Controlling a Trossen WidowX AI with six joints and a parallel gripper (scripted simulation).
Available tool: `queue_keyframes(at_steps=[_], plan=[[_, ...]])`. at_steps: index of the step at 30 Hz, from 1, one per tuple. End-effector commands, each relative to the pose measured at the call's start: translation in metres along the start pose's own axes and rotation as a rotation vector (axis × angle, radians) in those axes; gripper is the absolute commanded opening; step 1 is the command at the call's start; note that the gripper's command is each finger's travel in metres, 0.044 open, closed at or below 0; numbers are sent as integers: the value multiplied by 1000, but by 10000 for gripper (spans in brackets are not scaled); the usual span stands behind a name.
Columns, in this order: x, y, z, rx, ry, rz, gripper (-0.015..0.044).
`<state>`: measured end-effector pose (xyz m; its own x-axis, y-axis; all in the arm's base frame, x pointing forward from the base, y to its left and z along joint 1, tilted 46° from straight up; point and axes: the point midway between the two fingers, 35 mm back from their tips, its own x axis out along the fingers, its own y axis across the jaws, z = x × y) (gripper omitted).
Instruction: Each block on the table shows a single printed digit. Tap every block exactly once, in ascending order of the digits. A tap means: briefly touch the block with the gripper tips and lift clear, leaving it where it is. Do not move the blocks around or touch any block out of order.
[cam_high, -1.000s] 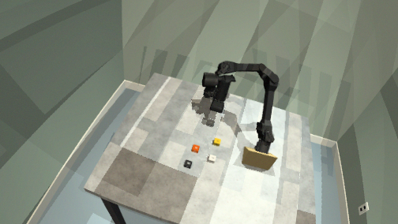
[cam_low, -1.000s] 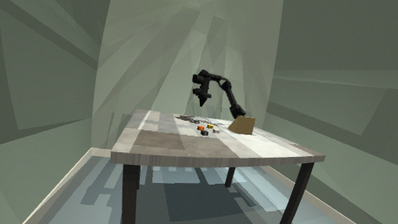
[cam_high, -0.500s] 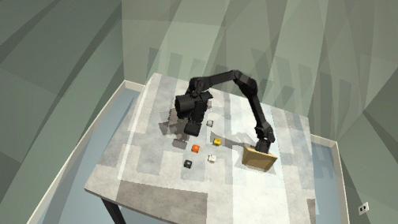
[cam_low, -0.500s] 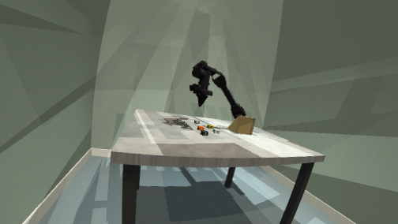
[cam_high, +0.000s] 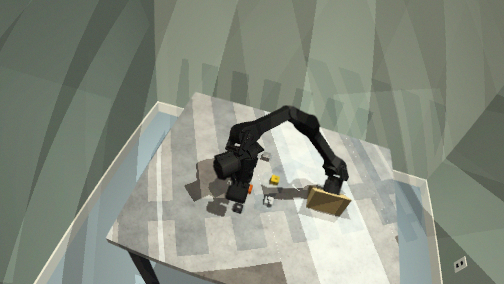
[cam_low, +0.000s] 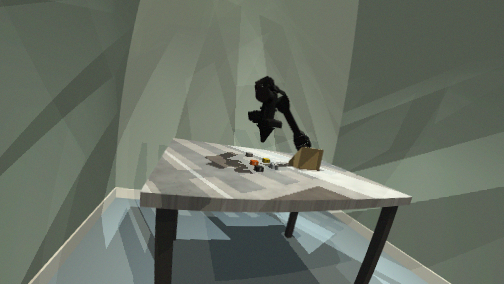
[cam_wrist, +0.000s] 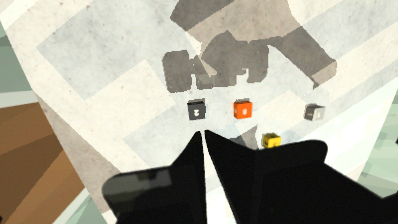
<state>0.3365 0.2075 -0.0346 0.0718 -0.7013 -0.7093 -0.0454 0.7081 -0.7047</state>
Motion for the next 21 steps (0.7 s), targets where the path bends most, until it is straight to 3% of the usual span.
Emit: queue_keyframes(at_steps=[1, 6, 21], plan=[[19, 1, 4, 12, 0, 4, 20], [78, 0, 2, 13, 0, 1, 20], [95, 0, 2, 13, -1, 1, 20]])
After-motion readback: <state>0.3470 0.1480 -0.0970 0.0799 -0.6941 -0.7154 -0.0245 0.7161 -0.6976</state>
